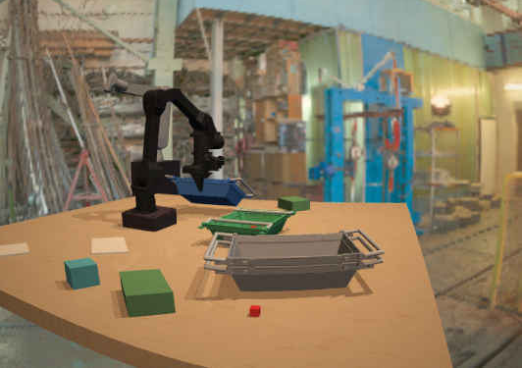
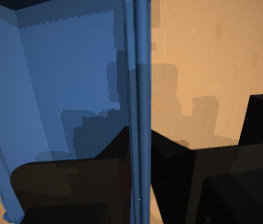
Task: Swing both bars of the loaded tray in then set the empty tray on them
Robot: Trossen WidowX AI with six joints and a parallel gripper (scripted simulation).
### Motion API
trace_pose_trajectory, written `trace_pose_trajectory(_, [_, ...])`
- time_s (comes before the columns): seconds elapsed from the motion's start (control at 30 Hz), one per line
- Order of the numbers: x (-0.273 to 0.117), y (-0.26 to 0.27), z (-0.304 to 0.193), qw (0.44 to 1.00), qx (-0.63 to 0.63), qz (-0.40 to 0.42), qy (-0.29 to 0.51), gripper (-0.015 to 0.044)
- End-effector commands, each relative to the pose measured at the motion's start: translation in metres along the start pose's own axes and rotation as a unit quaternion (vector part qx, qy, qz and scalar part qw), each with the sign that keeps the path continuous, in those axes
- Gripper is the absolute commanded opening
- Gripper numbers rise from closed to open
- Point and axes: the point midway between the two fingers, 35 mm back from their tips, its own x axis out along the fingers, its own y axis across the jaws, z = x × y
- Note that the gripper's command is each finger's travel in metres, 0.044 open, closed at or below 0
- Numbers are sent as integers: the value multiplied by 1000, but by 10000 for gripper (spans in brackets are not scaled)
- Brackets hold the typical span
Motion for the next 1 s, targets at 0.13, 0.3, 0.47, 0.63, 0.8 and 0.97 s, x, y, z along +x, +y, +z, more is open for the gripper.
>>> trace_pose_trajectory(0.13, [-26, 19, 5, 1000, 2, 10, -2, 0])
trace_pose_trajectory(0.3, [-42, 29, 9, 1000, 2, 10, -2, 0])
trace_pose_trajectory(0.47, [-58, 38, 12, 1000, 2, 11, -2, 0])
trace_pose_trajectory(0.63, [-74, 46, 14, 1000, 2, 11, -2, 0])
trace_pose_trajectory(0.8, [-90, 52, 16, 1000, 2, 11, -2, 0])
trace_pose_trajectory(0.97, [-100, 56, 18, 1000, 2, 12, -2, 0])
